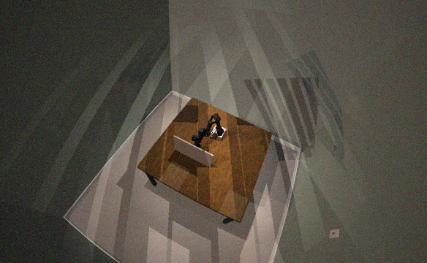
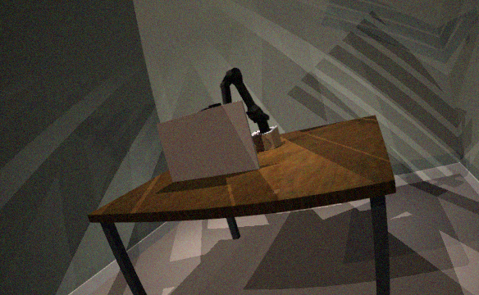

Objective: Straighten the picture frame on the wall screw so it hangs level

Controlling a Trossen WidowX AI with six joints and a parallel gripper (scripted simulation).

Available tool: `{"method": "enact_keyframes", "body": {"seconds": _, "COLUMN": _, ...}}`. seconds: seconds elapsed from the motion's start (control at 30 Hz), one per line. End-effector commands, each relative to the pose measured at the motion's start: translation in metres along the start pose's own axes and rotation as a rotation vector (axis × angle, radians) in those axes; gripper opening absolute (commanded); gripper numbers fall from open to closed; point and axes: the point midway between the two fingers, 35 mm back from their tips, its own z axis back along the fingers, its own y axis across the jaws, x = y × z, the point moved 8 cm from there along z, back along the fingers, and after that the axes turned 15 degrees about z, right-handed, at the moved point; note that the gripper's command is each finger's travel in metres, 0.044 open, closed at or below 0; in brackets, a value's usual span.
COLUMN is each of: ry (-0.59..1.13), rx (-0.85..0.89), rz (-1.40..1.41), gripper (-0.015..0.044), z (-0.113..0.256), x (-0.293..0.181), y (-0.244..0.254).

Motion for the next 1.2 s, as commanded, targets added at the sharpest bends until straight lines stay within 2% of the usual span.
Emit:
{"method": "enact_keyframes", "body": {"seconds": 0.0, "ry": -0.003, "rx": 0.013, "rz": 0.013, "gripper": 0.0000, "z": -0.0002, "x": 0.0015, "y": 0.0051}}
{"method": "enact_keyframes", "body": {"seconds": 1.17, "ry": -0.003, "rx": 0.013, "rz": 0.013, "gripper": 0.0000, "z": -0.0002, "x": 0.0020, "y": 0.0077}}
